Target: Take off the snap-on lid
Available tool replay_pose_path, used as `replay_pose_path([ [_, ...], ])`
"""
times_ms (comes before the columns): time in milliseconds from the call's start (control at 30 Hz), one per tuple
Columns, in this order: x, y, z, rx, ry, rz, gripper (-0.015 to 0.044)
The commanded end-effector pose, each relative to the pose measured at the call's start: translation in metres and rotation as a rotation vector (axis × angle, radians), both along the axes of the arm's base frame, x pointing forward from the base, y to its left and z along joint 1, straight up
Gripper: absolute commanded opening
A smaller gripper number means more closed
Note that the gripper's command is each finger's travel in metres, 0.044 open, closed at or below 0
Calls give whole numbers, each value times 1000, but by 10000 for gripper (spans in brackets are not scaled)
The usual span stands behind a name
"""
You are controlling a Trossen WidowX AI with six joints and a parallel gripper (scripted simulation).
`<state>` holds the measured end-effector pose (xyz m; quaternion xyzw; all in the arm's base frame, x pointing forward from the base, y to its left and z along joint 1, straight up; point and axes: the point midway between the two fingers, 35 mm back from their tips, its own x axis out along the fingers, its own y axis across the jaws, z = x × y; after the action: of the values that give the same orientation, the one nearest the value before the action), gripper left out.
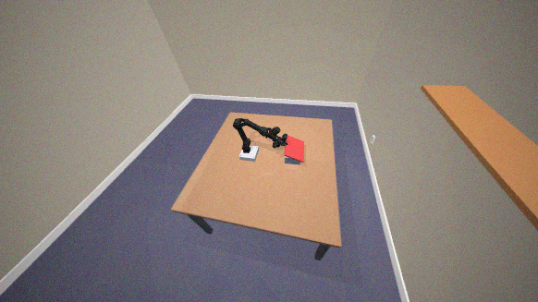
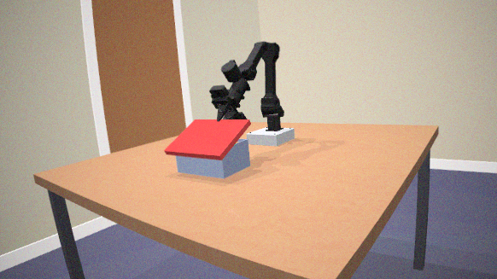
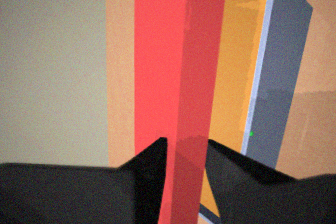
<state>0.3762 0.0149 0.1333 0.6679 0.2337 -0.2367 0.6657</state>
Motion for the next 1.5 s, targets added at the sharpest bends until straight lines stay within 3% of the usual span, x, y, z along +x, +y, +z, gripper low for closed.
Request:
replay_pose_path([
  [0, 5, 1, 10, 1, -9, 6, 0],
  [1467, 33, 1, 69, 1, -12, 6, 0],
])
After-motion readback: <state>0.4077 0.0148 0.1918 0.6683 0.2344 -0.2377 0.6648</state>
